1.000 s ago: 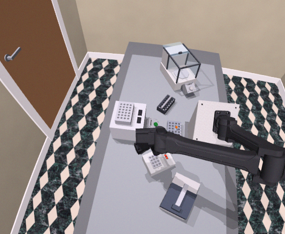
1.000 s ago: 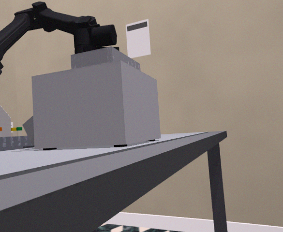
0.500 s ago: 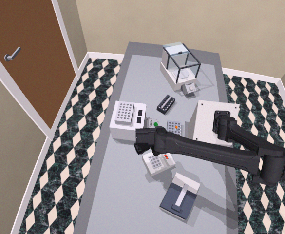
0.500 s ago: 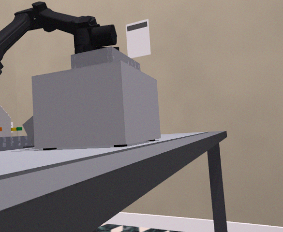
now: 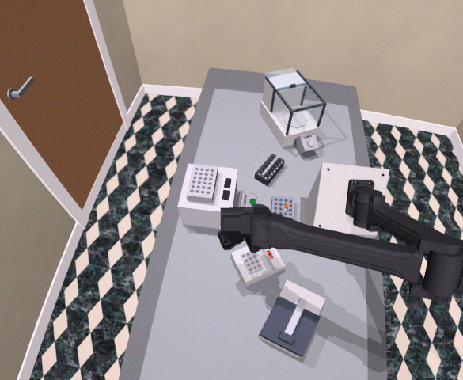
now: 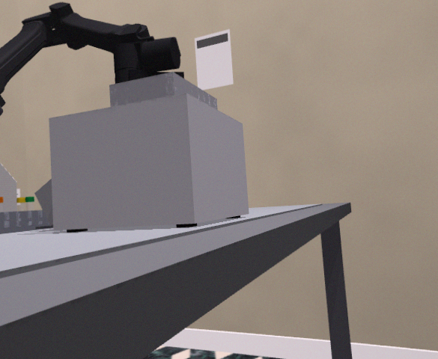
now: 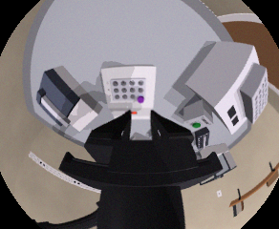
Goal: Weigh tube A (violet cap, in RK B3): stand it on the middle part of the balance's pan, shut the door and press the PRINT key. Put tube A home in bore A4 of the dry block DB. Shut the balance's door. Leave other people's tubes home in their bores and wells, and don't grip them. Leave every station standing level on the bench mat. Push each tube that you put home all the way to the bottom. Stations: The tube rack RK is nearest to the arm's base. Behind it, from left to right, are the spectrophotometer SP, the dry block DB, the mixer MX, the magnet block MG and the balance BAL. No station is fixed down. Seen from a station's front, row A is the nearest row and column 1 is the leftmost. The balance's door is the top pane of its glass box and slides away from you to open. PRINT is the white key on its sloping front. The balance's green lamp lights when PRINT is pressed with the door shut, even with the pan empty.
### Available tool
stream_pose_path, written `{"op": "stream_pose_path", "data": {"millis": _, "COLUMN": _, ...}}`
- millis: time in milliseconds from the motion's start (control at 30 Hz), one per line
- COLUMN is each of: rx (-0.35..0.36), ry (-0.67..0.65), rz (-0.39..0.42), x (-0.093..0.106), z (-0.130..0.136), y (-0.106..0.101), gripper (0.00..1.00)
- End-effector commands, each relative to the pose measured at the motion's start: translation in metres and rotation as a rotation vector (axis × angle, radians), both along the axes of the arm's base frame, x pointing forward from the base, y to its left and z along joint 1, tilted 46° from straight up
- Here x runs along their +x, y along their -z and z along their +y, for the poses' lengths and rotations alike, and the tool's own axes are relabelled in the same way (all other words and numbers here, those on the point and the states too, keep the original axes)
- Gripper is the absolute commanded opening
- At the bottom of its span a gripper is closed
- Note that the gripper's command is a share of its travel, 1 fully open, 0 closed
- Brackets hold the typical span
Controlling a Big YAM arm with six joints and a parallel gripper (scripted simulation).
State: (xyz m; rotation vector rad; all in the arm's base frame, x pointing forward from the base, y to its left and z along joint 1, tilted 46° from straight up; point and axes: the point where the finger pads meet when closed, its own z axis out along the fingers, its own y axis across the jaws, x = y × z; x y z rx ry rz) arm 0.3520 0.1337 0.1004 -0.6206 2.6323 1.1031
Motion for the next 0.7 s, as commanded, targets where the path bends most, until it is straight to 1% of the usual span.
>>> {"op": "stream_pose_path", "data": {"millis": 0, "rx": 0.001, "ry": 0.011, "rz": -0.054, "x": 0.015, "z": -0.01, "y": -0.023, "gripper": 0.3}}
{"op": "stream_pose_path", "data": {"millis": 167, "rx": 0.002, "ry": 0.011, "rz": -0.054, "x": 0.014, "z": -0.013, "y": -0.026, "gripper": 0.3}}
{"op": "stream_pose_path", "data": {"millis": 200, "rx": 0.002, "ry": -0.011, "rz": -0.038, "x": 0.005, "z": -0.007, "y": -0.022, "gripper": 0.3}}
{"op": "stream_pose_path", "data": {"millis": 267, "rx": 0.001, "ry": 0.011, "rz": -0.055, "x": 0.014, "z": -0.017, "y": -0.03, "gripper": 0.3}}
{"op": "stream_pose_path", "data": {"millis": 667, "rx": -0.001, "ry": 0.011, "rz": -0.056, "x": 0.014, "z": -0.032, "y": -0.045, "gripper": 0.3}}
